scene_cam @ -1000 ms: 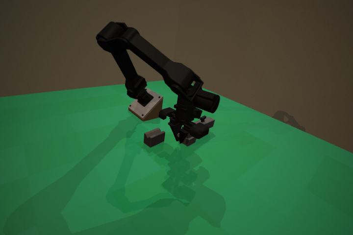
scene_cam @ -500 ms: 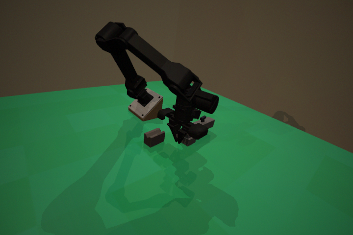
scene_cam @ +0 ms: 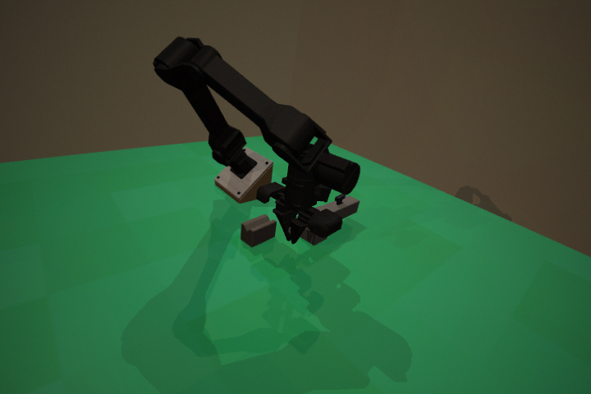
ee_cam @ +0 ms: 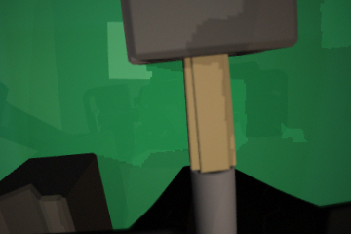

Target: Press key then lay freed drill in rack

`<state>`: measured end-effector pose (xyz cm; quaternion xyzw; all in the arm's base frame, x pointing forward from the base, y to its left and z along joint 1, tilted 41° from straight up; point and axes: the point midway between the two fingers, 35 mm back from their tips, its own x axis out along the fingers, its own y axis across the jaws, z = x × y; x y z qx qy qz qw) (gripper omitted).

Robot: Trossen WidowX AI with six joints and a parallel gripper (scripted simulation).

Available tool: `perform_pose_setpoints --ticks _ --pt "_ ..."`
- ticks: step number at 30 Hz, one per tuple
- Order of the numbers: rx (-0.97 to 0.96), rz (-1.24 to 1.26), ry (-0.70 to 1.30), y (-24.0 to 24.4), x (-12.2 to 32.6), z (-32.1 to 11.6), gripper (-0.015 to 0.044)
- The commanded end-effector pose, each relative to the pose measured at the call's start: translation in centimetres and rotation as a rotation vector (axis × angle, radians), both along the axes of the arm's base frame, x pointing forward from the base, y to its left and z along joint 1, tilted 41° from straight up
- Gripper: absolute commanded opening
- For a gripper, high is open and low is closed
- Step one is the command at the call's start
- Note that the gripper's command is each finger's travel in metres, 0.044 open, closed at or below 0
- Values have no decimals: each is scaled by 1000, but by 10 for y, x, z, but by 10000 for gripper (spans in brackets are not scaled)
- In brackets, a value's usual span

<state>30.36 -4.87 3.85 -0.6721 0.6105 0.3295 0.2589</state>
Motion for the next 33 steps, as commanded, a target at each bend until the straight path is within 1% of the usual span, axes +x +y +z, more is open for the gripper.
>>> perform_pose_setpoints --ticks 1,9,26,33 --pt "-2 5 -2 -3 1 6 0" --pt "-3 5 -3 -11 3 14 0" --pt "-3 5 -2 -8 1 6 440" --pt "-3 5 -2 -5 1 2 440"
